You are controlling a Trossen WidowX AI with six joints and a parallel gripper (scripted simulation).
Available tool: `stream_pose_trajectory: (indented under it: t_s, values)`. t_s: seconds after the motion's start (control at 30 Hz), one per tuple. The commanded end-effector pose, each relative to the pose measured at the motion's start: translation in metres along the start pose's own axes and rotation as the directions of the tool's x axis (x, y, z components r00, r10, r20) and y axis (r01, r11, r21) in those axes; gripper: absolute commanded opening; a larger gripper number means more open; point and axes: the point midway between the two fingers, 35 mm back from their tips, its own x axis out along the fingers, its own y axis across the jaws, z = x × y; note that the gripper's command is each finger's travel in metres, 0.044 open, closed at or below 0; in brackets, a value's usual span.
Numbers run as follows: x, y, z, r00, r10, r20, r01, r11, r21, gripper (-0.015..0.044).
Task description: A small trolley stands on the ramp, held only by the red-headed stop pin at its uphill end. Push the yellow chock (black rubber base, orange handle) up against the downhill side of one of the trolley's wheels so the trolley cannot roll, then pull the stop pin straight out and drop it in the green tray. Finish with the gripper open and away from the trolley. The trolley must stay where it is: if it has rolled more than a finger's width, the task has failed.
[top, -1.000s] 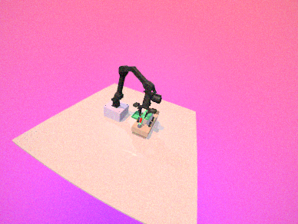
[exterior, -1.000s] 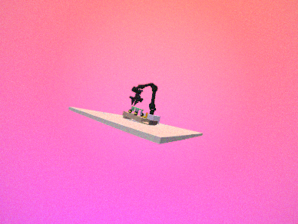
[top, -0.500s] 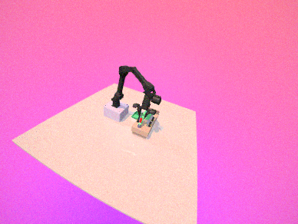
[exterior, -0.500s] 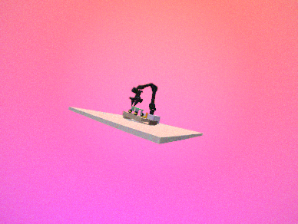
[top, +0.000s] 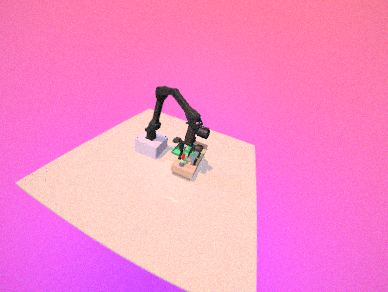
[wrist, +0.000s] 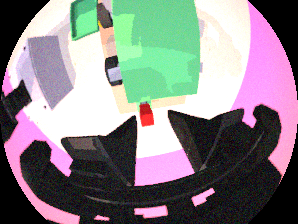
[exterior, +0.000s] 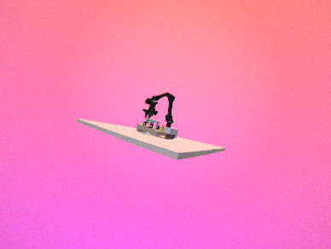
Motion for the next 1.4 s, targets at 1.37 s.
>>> stream_pose_trajectory:
  t_s: [1.37]
  values:
    - [0.023, 0.005, 0.001, 1.0, 0.009, -0.001, -0.009, 1.0, -0.003, 0.0]
